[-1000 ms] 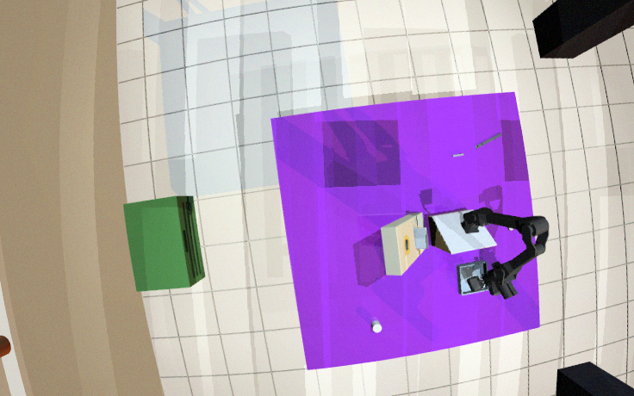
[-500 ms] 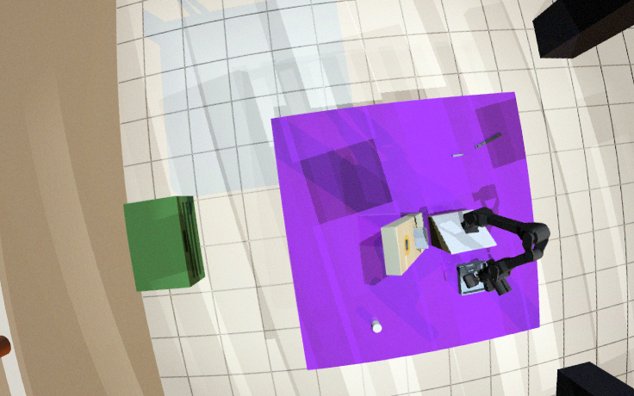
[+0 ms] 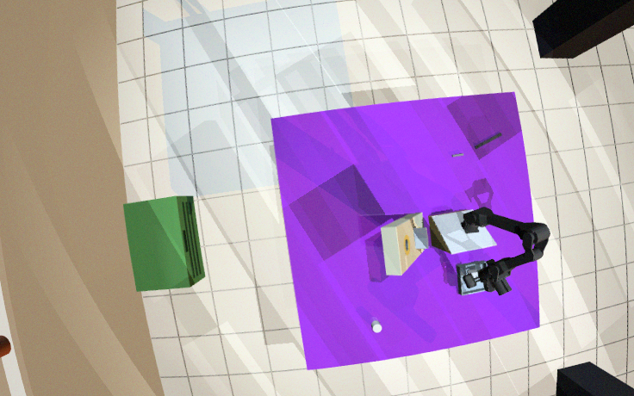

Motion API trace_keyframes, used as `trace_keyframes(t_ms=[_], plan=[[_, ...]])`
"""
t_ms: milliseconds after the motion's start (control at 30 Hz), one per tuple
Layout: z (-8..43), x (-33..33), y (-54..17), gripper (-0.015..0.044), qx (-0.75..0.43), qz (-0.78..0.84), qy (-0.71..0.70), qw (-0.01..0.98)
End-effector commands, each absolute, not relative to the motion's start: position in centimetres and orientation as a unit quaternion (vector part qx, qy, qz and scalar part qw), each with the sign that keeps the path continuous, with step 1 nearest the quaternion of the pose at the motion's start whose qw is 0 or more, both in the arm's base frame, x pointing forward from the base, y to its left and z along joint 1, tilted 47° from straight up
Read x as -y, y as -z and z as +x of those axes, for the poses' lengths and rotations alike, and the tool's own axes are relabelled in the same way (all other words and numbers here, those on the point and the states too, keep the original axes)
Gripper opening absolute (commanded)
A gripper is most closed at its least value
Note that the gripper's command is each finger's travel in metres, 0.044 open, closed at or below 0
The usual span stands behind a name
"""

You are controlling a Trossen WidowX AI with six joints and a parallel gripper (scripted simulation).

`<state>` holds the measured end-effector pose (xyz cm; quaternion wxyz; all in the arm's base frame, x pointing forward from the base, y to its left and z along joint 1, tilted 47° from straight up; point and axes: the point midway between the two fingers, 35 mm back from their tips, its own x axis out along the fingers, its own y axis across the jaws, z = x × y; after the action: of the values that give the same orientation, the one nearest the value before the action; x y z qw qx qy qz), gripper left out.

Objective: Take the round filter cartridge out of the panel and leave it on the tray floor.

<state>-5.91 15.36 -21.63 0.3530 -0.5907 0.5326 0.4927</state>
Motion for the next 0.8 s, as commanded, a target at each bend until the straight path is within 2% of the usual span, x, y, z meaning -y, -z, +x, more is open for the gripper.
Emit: trace_keyframes(t_ms=[0,167,767], plan=[[-6.0,-16.1,21.1,0.0440,-0.532,-0.591,-0.493,0.353],[-6.3,-20.3,16.9,0.0440,-0.532,-0.591,-0.493,0.353],[-6.4,-19.9,17.7,0.0440,-0.533,-0.584,-0.497,0.357]])
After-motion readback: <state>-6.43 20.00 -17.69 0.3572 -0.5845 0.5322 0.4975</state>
